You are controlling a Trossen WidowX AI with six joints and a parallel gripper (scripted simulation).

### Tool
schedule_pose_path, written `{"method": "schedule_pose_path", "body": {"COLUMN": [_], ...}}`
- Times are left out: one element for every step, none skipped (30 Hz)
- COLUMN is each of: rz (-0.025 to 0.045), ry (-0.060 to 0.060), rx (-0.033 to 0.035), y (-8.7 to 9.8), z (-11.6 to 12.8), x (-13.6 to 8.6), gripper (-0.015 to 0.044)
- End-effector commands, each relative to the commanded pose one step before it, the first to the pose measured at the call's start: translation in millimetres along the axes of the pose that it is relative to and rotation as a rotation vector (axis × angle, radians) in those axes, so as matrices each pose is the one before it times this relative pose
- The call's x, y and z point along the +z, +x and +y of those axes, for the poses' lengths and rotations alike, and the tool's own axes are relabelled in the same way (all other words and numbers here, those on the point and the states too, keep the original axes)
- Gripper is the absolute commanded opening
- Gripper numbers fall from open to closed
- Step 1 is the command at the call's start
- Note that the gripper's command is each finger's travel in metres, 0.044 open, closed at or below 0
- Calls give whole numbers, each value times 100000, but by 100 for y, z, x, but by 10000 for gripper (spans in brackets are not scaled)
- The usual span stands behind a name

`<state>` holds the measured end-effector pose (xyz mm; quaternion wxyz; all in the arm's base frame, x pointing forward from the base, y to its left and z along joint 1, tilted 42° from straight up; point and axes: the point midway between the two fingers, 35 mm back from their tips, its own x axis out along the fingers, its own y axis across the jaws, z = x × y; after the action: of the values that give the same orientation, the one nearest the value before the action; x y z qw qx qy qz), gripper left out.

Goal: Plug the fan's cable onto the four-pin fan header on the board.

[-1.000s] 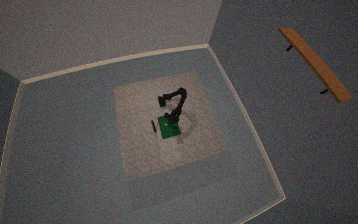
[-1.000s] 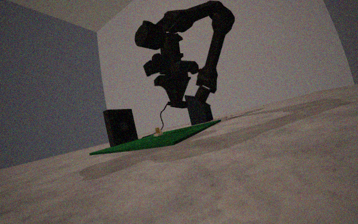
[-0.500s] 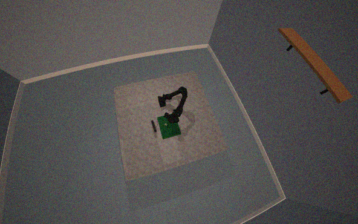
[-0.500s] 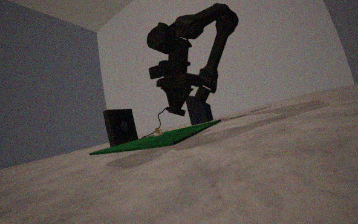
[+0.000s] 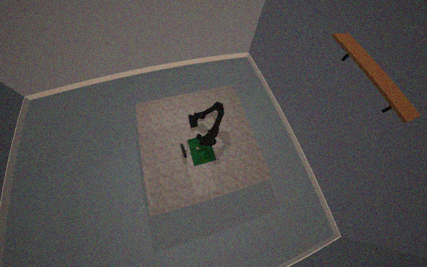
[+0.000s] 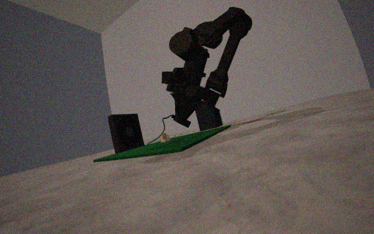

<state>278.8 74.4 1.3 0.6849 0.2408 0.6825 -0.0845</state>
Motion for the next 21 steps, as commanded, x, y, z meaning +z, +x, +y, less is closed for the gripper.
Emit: {"method": "schedule_pose_path", "body": {"rz": [-4233,-1248,-1256,-1264,-1271,-1279,-1285,-1292,-1297,-1303,-1308,-1313,-1317,-1321,-1325,-1328,-1331,-1334,-1336,-1338,-1339], "ry": [270,57,66,75,85,95,104,115,125,135,146,156,167,178,189,201,212,224,236,247,259], "rx": [-2031,-457,-435,-413,-392,-370,-348,-326,-304,-282,-260,-239,-217,-195,-174,-152,-131,-109,-88,-67,-46], "y": [195,51,48,45,41,38,35,32,28,25,22,18,15,12,9,5,2,-1,-4,-7,-11], "z": [-127,11,12,13,14,15,16,18,19,19,20,21,22,23,23,24,25,25,26,26,27], "x": [-221,-11,-11,-10,-10,-10,-10,-10,-9,-9,-9,-9,-9,-8,-8,-8,-7,-7,-7,-6,-6], "gripper": [0,0,0,0,0,0,0,0,0,0,0,0,0,0,0,0,0,0,0,0,0]}}
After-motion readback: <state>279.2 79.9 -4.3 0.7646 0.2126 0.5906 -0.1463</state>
